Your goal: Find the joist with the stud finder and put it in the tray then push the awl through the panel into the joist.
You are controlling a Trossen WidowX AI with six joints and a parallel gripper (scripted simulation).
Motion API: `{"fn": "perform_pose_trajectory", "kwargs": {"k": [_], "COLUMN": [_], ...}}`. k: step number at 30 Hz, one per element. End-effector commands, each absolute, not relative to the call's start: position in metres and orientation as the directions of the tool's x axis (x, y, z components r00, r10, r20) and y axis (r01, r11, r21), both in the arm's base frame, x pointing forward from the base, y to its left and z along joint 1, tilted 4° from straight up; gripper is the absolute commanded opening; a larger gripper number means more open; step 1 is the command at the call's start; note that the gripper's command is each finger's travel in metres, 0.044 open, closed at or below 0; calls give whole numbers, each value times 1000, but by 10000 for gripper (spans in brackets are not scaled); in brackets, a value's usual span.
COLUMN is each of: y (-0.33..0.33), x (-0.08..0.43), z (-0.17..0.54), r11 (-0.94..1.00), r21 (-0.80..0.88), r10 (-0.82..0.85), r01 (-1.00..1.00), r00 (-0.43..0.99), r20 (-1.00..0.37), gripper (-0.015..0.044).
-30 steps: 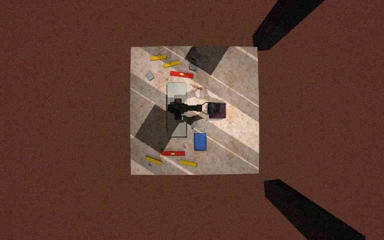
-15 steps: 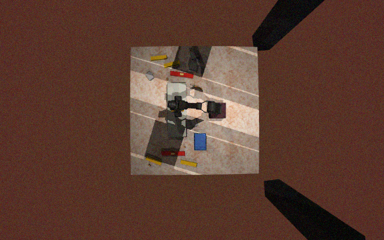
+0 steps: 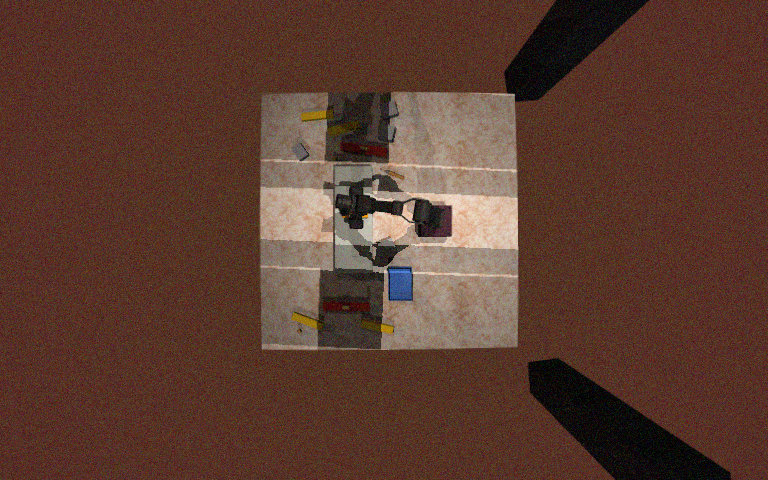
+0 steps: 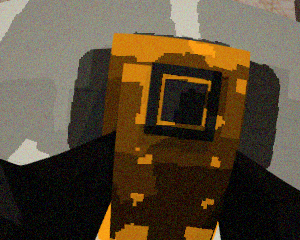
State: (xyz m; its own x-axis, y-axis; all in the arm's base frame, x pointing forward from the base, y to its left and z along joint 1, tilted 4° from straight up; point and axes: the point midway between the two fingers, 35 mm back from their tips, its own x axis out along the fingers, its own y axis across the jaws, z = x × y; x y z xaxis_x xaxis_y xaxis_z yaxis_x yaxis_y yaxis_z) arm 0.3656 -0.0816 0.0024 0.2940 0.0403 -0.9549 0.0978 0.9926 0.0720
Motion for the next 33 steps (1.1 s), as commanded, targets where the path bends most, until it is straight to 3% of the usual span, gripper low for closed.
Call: {"fn": "perform_pose_trajectory", "kwargs": {"k": [1,33], "y": [-89,-139], "x": [365,360], "z": [1,-2], "r11": [993,993], "r21": [70,66], "r10": [40,35], "r01": [95,95], "r00": [291,291], "r20": [-956,-956], "gripper": [0,0]}}
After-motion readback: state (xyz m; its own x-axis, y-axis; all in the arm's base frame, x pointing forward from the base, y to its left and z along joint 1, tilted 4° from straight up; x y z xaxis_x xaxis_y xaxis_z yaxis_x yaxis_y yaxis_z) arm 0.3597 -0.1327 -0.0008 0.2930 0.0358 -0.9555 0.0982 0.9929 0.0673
